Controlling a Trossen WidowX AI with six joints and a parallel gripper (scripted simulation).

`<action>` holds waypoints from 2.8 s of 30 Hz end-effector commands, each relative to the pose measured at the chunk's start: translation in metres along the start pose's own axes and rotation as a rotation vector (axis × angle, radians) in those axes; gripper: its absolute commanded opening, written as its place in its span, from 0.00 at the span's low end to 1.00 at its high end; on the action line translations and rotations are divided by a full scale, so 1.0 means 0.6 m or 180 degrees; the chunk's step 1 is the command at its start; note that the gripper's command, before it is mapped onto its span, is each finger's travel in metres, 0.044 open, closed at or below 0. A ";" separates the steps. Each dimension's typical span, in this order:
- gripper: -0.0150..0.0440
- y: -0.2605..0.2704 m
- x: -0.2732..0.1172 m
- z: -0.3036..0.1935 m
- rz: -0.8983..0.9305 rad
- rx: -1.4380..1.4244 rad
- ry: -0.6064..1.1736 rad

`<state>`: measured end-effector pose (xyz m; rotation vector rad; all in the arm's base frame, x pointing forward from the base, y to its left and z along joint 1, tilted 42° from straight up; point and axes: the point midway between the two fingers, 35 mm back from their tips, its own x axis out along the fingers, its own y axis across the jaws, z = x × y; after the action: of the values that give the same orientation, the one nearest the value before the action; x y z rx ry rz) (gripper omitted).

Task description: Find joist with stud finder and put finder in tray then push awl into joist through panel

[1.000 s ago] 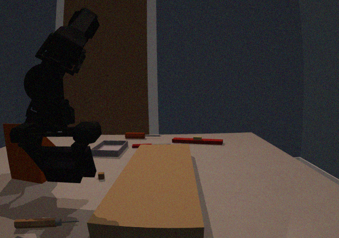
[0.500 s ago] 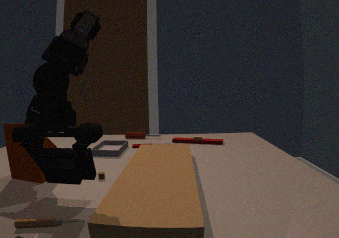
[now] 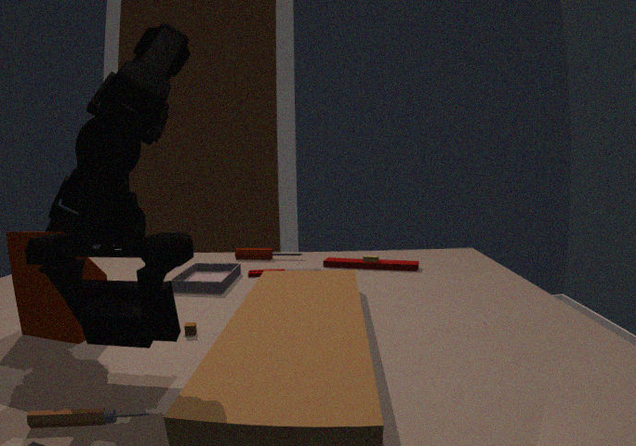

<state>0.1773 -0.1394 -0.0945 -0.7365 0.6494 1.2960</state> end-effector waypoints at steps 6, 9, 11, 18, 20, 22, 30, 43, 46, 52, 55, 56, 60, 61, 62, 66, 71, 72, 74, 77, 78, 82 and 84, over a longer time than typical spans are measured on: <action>0.25 -0.001 -0.003 0.002 0.0004 0.0012 0.0190; 0.25 -0.001 -0.003 0.002 0.0006 0.0013 0.0244; 0.25 -0.001 -0.002 0.003 0.0007 0.0014 0.0280; 0.25 -0.001 -0.002 0.005 0.0005 0.0017 0.0405; 0.25 -0.001 -0.002 0.006 0.0004 0.0019 0.0441; 0.25 -0.001 -0.002 0.006 0.0002 0.0020 0.0477; 0.25 -0.001 -0.001 0.008 0.0000 0.0022 0.0581; 0.25 -0.001 0.001 0.012 0.0017 0.0024 0.0837; 0.25 -0.001 0.001 0.012 0.0016 0.0025 0.0897; 0.25 -0.001 0.002 0.014 0.0011 0.0027 0.1018; 0.25 -0.001 0.002 0.015 0.0006 0.0028 0.1079; 0.25 -0.001 0.002 0.016 0.0004 0.0029 0.1099; 0.25 -0.001 0.002 0.016 0.0005 0.0029 0.1142; 0.25 -0.001 0.002 0.016 0.0007 0.0029 0.1157; 0.25 -0.001 0.002 0.017 0.0009 0.0029 0.1175; 0.25 -0.001 0.004 0.018 0.0019 0.0030 0.1267; 0.25 -0.001 0.005 0.019 0.0024 0.0031 0.1384; 0.25 -0.001 0.005 0.020 0.0025 0.0031 0.1407; 0.25 -0.001 0.005 0.020 0.0024 0.0032 0.1454; 0.25 -0.001 0.006 0.021 0.0022 0.0033 0.1524; 0.25 -0.001 0.006 0.022 0.0021 0.0033 0.1548; 0.25 -0.001 0.006 0.023 0.0012 0.0035 0.1641; 0.25 -0.001 0.006 0.024 0.0007 0.0035 0.1688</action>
<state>0.1782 -0.1235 -0.0905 -1.0625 1.0525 1.1258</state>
